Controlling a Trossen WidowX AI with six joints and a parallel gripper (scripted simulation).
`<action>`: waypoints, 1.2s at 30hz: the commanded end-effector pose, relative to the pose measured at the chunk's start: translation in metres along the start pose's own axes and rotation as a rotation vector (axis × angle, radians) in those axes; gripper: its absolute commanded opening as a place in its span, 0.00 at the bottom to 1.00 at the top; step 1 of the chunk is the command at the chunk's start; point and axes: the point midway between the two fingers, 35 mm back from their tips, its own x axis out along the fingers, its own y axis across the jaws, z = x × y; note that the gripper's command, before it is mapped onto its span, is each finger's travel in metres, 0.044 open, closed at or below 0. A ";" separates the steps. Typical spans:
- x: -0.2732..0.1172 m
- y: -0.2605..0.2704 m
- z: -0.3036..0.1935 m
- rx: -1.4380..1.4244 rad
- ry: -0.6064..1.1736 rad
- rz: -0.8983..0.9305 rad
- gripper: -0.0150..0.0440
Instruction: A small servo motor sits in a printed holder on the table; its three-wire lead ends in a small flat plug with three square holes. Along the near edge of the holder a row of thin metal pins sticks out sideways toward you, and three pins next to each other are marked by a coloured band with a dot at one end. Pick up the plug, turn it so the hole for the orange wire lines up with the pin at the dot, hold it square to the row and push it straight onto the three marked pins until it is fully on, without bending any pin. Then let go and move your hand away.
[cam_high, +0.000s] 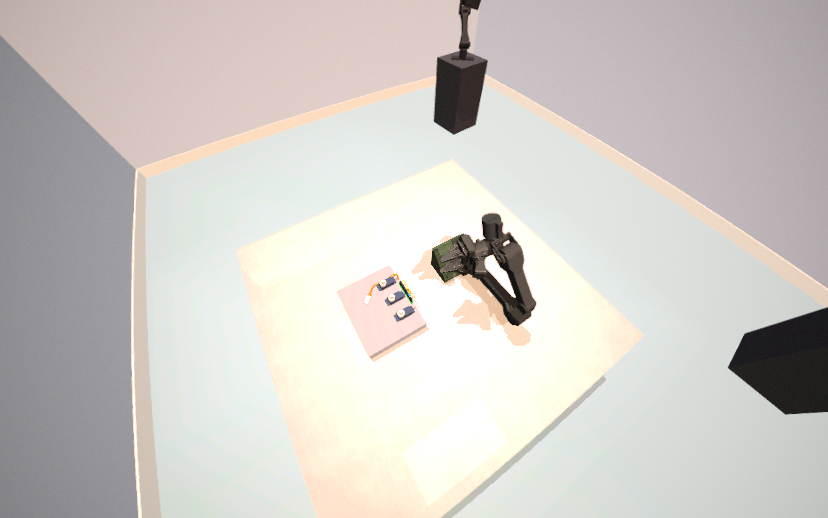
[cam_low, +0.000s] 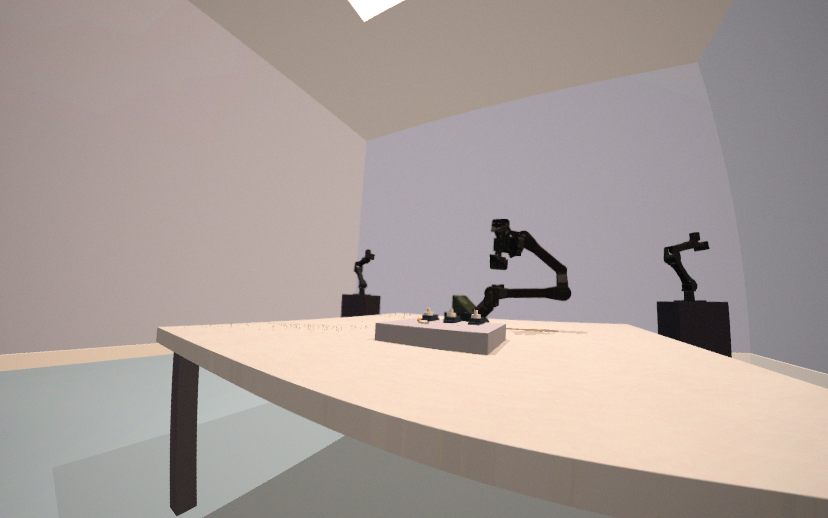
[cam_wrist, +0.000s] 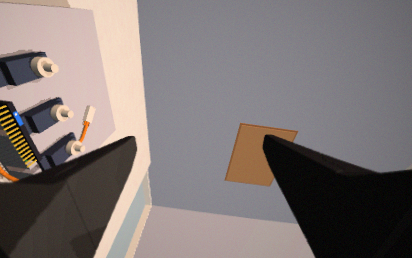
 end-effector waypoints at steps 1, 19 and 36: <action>0.000 0.000 0.000 0.001 0.000 0.003 0.89; 0.031 0.018 -0.005 0.077 0.040 0.191 0.45; 0.066 0.025 0.002 0.124 0.087 0.269 0.45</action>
